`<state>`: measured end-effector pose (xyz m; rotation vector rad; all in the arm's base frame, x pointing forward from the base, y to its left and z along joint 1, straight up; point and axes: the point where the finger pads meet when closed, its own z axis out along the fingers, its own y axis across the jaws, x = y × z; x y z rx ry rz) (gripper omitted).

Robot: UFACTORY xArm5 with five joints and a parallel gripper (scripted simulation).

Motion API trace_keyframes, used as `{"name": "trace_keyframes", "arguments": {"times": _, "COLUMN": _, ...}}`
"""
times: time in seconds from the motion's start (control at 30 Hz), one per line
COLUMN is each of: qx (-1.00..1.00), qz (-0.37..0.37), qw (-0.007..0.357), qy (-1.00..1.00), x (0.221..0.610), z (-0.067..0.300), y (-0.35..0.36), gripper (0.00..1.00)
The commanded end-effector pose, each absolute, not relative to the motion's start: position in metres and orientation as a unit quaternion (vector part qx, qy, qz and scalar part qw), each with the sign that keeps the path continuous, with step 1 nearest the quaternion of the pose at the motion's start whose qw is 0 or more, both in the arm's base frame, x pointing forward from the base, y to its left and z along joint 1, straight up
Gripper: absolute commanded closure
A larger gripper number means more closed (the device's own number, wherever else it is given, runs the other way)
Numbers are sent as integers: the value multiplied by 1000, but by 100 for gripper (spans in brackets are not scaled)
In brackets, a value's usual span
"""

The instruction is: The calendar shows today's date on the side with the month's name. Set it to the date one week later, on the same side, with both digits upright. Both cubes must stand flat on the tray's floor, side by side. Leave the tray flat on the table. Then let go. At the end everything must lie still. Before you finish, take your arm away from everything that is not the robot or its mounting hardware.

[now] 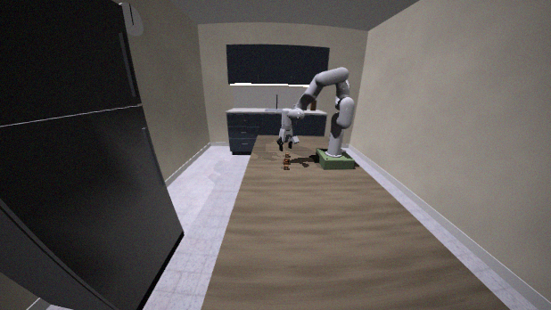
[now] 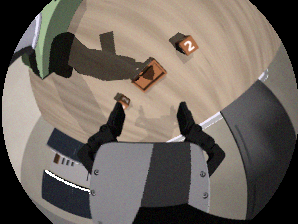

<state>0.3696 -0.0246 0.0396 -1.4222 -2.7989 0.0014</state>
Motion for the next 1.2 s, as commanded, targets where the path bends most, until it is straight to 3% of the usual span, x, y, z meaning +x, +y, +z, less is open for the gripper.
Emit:
{"name": "trace_keyframes", "arguments": {"times": 0.0, "qx": -529, "qz": 0, "qw": 0, "qy": -849, "x": 375, "z": 39, "y": -3, "gripper": 0}}
{"name": "trace_keyframes", "arguments": {"times": 1.1, "qx": -767, "qz": 0, "qw": 0, "qy": -641, "x": 375, "z": 34, "y": 86, "gripper": 0}}
{"name": "trace_keyframes", "arguments": {"times": 1.13, "qx": -767, "qz": 0, "qw": 0, "qy": -641, "x": 375, "z": 34, "y": 86, "gripper": 53}}
{"name": "trace_keyframes", "arguments": {"times": 1.17, "qx": -767, "qz": 0, "qw": 0, "qy": -641, "x": 375, "z": 34, "y": 86, "gripper": 53}}
